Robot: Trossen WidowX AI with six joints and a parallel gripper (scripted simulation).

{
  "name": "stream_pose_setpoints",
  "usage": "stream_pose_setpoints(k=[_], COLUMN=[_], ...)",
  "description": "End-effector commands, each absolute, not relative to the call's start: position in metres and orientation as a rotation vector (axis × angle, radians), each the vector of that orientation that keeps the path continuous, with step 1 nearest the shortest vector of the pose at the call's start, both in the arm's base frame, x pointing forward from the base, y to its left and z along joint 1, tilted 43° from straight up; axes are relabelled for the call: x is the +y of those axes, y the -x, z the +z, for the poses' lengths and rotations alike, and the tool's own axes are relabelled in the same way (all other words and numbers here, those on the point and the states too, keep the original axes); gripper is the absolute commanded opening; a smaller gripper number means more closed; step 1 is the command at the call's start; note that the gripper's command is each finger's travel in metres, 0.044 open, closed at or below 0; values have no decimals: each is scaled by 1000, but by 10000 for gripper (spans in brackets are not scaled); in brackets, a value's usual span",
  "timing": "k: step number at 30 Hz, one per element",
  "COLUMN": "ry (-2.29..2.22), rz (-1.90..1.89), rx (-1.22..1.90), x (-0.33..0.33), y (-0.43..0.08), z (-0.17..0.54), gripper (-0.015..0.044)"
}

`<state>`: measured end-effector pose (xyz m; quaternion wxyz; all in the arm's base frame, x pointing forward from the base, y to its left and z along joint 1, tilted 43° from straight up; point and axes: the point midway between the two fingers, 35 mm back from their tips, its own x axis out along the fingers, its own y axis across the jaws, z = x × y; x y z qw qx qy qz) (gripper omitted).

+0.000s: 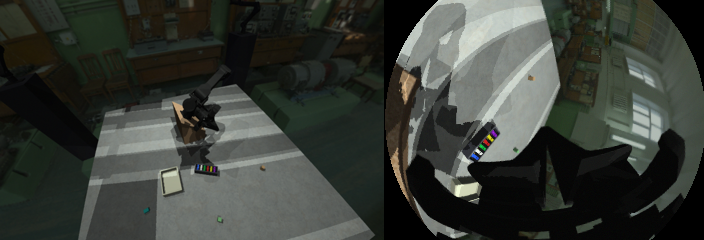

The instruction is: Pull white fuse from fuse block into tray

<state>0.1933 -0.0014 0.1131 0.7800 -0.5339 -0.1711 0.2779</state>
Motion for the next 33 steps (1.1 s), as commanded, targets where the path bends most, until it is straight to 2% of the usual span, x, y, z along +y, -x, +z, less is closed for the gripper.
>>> stream_pose_setpoints(k=[1,3,15,22,33], ry=[1144,1064,71,-439,-825], rz=[606,649,852,732,447], rx=[-363,-304,438,923,1327], x=[-2,-3,-17,-16,-10], y=[-194,-198,-249,-277,-296], z=[113,110,66,25,-17], gripper=[26,66,66,66,66])
